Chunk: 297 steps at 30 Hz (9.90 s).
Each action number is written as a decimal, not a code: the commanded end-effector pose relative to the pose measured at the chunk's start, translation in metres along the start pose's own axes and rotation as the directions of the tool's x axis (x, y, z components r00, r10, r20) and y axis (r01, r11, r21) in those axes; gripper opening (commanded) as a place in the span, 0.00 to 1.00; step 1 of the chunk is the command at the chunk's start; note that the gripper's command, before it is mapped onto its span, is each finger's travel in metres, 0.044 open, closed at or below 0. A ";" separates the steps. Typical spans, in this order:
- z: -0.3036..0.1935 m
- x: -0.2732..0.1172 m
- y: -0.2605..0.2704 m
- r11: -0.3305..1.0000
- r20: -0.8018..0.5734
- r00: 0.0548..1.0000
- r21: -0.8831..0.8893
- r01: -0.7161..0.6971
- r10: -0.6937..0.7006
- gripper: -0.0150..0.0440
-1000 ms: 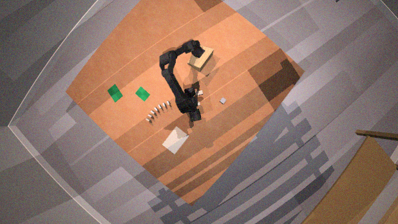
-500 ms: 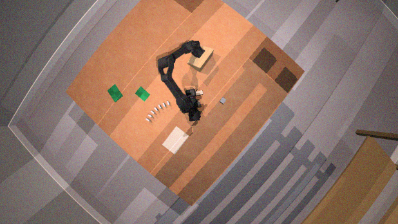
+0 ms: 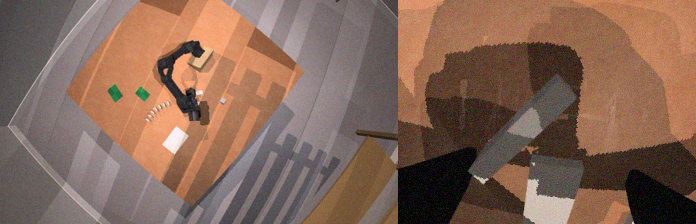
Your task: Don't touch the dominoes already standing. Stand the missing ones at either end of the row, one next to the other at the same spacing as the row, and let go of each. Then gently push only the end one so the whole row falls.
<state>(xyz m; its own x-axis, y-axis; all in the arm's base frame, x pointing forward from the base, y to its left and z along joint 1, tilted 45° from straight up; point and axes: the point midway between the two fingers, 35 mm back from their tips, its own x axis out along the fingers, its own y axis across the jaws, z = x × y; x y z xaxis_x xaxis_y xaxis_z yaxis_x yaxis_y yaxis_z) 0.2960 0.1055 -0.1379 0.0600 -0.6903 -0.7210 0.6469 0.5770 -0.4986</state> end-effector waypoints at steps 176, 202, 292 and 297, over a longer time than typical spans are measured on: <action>0.126 -0.125 -0.225 0.328 0.328 0.017 -0.945 0.018 0.944 0.44; 0.132 -0.072 -0.221 0.299 0.299 0.053 -0.954 0.010 0.953 0.44; 0.127 -0.061 -0.156 0.256 -0.235 0.743 -0.839 -0.481 0.626 1.00; 0.128 -0.075 -0.171 0.339 -0.217 0.921 -0.882 -0.327 0.322 1.00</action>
<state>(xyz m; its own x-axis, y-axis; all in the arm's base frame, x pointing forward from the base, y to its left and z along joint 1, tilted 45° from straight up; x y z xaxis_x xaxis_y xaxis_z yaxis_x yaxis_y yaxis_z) 0.2826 0.0037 0.0496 0.1889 -0.1596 -0.9689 -0.4856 0.8425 -0.2334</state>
